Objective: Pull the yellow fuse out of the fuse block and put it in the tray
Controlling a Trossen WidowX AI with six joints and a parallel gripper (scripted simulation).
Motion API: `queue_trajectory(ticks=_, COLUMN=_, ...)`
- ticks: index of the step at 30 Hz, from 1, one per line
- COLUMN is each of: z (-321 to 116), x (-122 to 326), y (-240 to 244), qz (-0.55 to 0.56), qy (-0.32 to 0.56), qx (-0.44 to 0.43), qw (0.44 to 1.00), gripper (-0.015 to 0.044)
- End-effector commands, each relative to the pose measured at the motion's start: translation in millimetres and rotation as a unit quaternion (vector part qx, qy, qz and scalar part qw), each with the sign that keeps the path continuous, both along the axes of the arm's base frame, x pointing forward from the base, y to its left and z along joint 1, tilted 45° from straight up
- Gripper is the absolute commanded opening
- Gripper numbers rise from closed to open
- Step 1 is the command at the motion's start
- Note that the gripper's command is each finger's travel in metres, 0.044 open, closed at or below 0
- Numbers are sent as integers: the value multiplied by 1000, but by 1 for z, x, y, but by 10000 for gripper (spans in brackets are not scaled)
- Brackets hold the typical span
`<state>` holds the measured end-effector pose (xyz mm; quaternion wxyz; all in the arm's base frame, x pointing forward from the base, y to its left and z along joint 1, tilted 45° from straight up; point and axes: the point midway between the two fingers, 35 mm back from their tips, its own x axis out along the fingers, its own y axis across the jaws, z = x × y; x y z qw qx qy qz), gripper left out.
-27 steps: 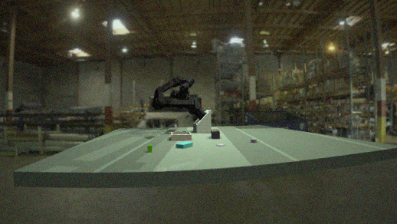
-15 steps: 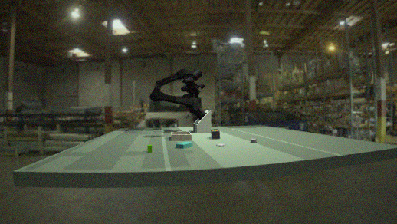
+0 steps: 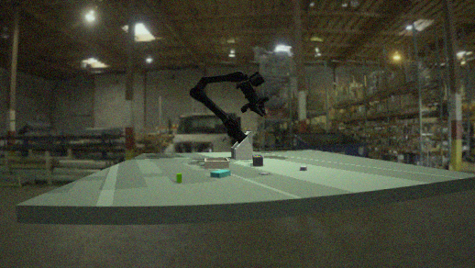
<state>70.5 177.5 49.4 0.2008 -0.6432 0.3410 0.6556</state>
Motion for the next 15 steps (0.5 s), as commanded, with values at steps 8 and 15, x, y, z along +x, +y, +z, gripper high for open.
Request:
queue_trajectory(ticks=8, z=-42, x=170, y=-83, qz=-304, qy=-213, qx=-186, qw=909, gripper=62)
queue_trajectory(ticks=15, z=-53, x=214, y=-146, qz=-383, qy=-277, qx=-268, qw=840, gripper=62)
